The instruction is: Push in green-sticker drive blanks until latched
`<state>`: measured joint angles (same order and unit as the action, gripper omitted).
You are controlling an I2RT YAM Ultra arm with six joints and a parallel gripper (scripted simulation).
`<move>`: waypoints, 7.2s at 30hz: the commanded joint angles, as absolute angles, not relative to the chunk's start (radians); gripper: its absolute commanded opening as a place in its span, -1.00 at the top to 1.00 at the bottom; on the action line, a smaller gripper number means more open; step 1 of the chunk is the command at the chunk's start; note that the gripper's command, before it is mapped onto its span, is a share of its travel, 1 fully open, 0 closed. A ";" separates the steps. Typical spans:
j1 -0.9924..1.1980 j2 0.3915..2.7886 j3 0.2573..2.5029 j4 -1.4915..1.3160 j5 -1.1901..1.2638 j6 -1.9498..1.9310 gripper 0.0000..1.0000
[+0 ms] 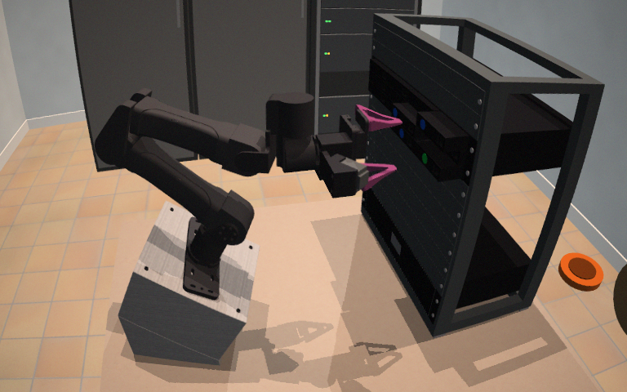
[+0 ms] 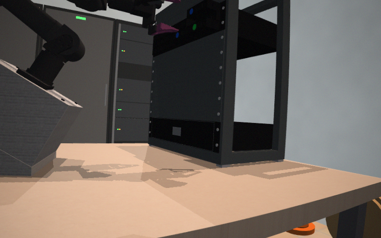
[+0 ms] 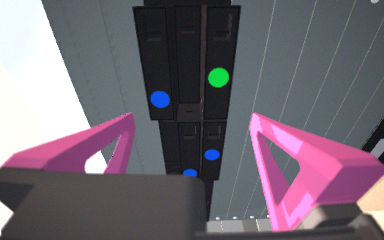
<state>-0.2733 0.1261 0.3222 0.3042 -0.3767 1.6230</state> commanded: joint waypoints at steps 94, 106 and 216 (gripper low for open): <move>-0.369 0.412 0.307 0.650 -0.478 1.676 1.00; -0.277 0.469 0.335 0.693 -0.383 1.625 1.00; -0.204 0.692 0.441 0.770 -0.316 1.583 1.00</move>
